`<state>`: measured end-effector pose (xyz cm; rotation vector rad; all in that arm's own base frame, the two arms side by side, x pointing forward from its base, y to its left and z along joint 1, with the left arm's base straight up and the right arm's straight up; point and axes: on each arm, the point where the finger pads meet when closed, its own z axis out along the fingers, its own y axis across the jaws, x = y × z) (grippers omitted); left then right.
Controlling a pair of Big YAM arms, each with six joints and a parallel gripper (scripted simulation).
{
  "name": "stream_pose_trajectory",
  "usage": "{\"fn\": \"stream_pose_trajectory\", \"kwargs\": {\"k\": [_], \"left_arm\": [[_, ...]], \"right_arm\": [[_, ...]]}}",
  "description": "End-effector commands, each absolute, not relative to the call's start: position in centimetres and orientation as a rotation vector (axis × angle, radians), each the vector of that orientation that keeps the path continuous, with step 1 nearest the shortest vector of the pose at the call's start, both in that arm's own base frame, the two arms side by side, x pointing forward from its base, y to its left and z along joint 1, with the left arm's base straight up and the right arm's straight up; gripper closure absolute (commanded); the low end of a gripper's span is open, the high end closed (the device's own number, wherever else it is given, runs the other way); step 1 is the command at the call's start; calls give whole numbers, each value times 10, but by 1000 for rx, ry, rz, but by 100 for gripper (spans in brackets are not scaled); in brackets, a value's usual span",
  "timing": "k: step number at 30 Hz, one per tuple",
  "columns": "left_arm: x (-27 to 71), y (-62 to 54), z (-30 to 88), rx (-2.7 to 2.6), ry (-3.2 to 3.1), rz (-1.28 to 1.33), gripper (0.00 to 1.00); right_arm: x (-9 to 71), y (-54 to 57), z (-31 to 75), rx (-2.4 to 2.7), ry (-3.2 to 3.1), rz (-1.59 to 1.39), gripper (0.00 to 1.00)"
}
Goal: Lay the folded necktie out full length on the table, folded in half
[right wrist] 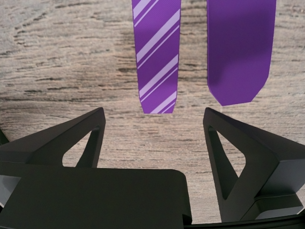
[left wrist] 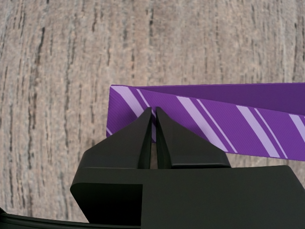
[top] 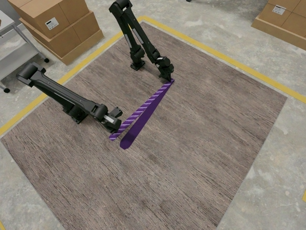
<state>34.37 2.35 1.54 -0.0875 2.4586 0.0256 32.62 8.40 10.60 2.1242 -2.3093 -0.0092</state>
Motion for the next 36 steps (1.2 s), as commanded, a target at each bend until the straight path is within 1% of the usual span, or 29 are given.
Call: {"fn": "stream_pose_trajectory", "kwargs": {"k": [1,36], "left_arm": [[351,23,18,-83,2442,30,96],[351,23,18,-83,2442,30,96]], "right_arm": [[329,89,110,2158,-2283,0,19],[333,95,114,2158,-2283,0,19]]}}
